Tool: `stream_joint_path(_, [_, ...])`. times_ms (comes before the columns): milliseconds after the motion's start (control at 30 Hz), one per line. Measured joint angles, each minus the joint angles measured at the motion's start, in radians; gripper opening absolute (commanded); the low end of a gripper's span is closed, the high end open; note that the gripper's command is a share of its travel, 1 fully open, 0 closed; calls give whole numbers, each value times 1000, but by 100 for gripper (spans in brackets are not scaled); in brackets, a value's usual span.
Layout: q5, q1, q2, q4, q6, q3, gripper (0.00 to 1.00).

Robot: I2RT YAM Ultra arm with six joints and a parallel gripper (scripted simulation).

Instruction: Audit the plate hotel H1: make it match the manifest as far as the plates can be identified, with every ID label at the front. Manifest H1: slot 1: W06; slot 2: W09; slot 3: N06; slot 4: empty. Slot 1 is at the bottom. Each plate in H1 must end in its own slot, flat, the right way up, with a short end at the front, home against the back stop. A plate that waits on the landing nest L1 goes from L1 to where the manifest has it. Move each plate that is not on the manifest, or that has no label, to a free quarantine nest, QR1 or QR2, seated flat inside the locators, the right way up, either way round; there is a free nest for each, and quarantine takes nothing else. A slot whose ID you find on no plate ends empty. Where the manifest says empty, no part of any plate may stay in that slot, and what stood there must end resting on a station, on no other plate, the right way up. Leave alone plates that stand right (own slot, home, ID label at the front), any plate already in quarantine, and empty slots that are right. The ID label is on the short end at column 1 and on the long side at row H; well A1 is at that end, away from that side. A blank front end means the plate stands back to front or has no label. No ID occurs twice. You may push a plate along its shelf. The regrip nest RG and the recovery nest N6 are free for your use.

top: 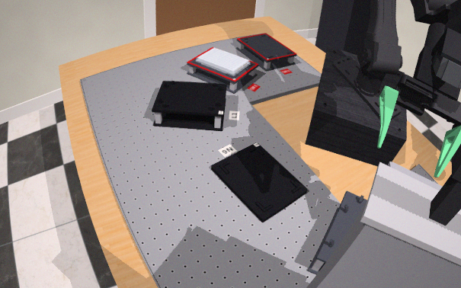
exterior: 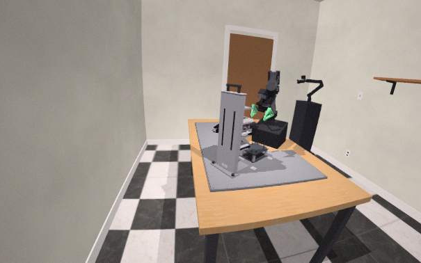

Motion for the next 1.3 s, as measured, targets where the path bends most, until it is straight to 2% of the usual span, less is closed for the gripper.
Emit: stream_joint_path(1300, [-84, -99, 177, 75, -60, 120, 100])
